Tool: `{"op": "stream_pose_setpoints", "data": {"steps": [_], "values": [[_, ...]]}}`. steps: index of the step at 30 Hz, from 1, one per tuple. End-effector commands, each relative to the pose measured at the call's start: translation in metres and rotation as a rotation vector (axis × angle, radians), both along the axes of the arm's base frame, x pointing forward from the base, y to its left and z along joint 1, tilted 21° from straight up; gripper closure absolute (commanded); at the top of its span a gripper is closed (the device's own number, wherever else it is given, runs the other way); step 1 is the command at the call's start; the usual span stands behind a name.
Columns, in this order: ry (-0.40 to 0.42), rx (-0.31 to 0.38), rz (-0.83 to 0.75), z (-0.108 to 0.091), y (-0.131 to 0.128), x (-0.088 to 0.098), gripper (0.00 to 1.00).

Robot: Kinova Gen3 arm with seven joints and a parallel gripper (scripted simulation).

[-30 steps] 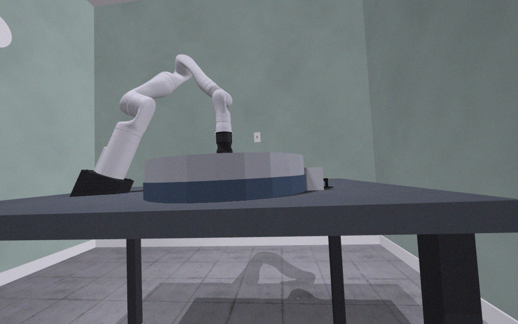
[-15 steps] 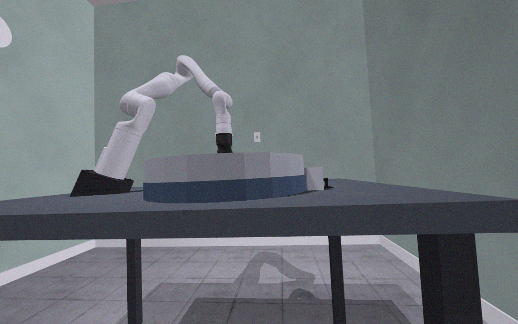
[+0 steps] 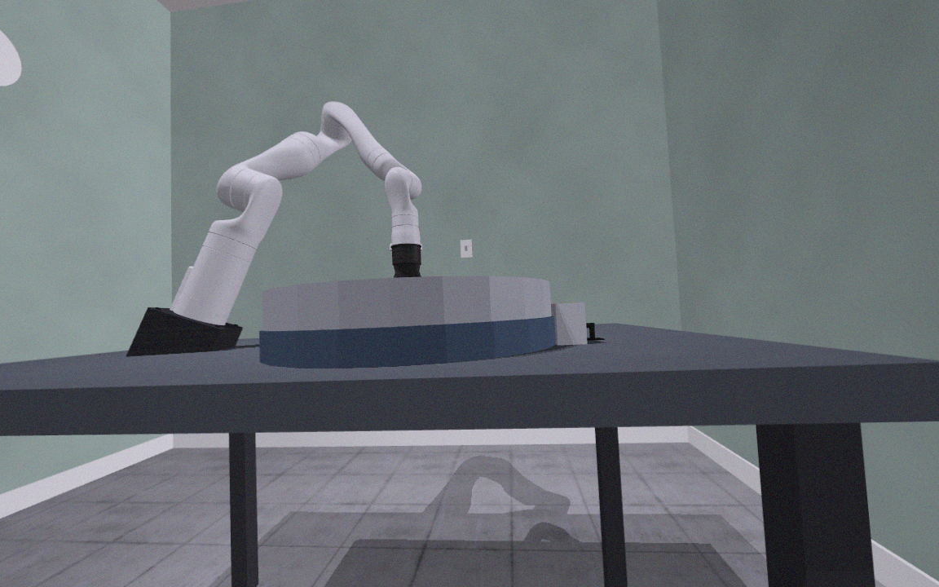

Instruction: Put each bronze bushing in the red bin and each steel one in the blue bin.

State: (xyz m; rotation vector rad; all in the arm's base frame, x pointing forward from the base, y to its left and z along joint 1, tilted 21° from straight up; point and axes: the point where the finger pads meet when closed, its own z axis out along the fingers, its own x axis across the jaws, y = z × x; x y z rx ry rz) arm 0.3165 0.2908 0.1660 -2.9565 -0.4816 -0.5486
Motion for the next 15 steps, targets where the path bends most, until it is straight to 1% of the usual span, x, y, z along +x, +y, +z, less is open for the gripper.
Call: {"op": "stream_pose_setpoints", "data": {"steps": [1,15], "values": [[0.000,0.000,-0.004,-0.0024,-0.0009,0.0018,1.00],[0.000,0.000,-0.003,-0.0069,0.0000,0.0033,1.00]]}}
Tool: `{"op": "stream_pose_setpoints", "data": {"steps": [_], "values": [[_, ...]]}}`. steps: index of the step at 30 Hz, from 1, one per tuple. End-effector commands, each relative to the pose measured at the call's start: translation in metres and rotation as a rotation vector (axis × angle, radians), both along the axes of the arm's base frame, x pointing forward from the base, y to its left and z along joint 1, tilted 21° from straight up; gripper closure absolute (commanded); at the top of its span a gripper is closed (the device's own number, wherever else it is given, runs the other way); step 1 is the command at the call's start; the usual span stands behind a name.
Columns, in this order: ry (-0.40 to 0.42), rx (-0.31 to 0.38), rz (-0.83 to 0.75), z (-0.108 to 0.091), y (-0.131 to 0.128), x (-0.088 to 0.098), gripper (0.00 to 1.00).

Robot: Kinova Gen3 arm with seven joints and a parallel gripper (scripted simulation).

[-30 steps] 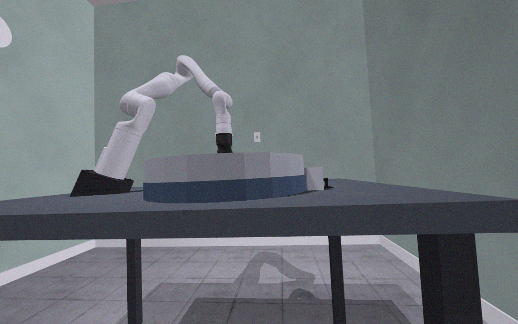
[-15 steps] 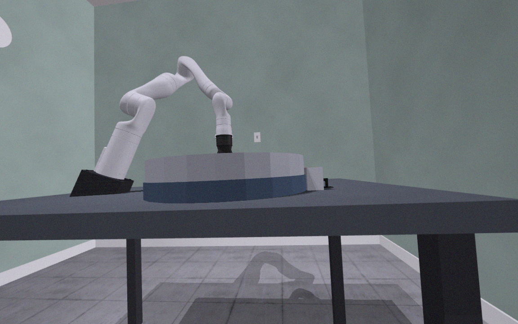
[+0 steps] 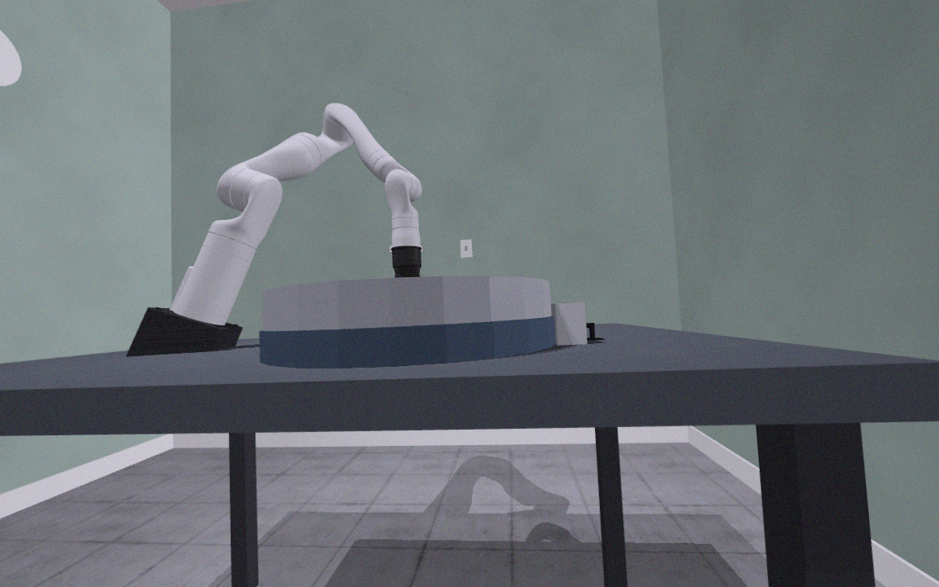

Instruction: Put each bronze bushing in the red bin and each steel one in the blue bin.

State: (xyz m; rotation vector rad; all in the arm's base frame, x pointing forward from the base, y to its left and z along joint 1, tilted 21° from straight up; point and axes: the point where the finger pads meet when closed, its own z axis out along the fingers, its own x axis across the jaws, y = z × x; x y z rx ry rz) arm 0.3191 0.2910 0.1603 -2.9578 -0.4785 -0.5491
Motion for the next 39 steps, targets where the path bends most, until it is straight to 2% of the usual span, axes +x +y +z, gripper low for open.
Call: {"op": "stream_pose_setpoints", "data": {"steps": [1,25,39], "values": [[0.000,0.000,-0.001,-0.002,0.000,0.001,1.00],[0.000,0.000,-0.001,-0.010,0.001,0.004,1.00],[0.000,0.000,-0.001,-0.021,0.003,0.008,1.00]]}}
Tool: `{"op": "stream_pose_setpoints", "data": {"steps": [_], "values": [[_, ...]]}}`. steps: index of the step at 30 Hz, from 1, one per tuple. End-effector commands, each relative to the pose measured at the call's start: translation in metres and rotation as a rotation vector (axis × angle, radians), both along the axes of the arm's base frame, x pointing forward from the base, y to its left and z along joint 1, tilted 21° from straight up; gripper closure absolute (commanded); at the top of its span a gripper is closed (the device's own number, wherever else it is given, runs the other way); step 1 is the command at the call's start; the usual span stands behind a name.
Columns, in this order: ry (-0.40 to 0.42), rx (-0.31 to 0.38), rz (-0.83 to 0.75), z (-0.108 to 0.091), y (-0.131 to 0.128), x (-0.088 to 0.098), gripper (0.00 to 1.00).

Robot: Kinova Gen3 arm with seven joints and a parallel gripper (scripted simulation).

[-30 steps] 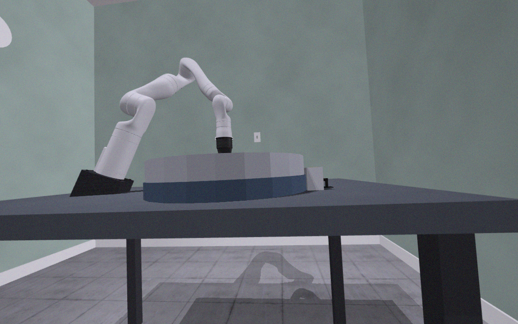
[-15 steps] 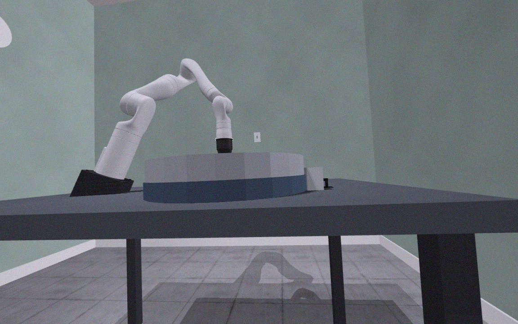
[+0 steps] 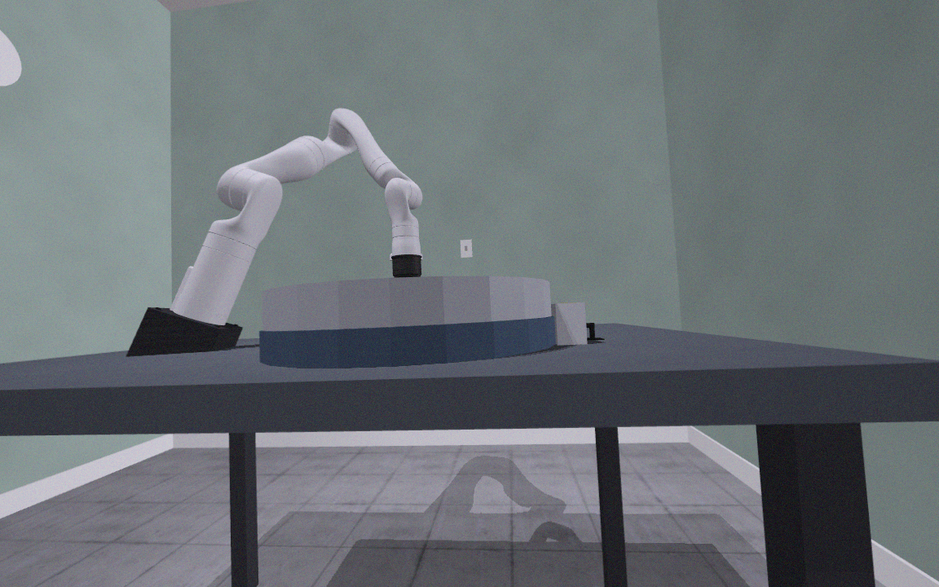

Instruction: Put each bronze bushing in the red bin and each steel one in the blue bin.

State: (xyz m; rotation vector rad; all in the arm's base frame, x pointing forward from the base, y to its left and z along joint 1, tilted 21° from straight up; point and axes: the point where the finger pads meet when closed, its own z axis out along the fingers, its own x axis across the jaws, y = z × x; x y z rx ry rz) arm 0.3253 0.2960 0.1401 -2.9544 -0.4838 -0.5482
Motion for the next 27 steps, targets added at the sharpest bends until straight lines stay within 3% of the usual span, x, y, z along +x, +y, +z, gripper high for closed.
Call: {"op": "stream_pose_setpoints", "data": {"steps": [1,19,20,27], "values": [[0.000,-0.002,-0.006,-0.0011,-0.0021,0.0018,1.00],[0.000,-0.002,-0.006,-0.0011,-0.0019,0.0016,1.00],[0.000,-0.002,-0.006,-0.0011,-0.0019,0.0016,0.53],[0.000,-0.002,-0.006,-0.0011,-0.0019,0.0016,0.53]]}}
